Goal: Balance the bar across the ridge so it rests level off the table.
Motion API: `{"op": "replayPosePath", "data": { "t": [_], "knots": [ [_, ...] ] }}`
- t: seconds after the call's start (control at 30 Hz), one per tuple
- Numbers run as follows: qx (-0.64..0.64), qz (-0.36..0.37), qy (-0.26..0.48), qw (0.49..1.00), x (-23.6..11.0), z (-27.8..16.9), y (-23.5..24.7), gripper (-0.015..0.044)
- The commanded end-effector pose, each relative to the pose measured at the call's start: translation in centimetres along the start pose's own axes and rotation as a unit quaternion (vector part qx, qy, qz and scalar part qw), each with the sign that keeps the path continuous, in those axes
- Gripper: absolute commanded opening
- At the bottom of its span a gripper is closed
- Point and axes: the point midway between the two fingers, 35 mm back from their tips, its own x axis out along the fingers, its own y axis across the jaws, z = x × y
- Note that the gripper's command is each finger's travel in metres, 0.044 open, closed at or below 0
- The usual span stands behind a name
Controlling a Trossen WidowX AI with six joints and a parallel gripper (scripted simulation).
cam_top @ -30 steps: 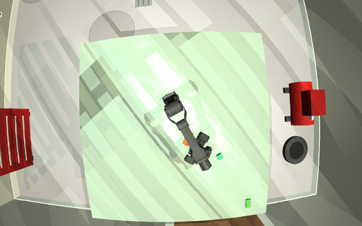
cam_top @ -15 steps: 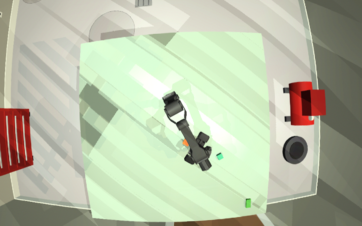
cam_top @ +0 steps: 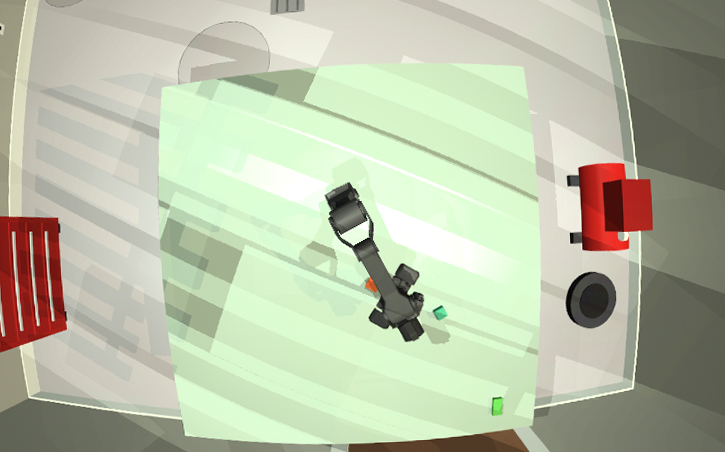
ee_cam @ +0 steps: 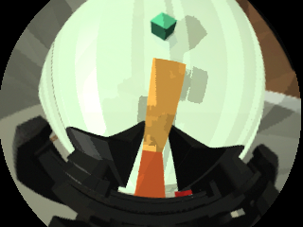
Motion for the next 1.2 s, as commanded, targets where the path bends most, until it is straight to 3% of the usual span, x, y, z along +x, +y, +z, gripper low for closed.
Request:
{"op": "replayPosePath", "data": {
  "t": [0.0, 1.17],
  "knots": [
    [0.001, 0.000, -0.001, 1.000, 0.06, 0.04, -0.01, 0.0000],
    [0.001, 0.000, -0.001, 1.000, 0.35, 0.00, 0.01, 0.0000]
  ]
}}
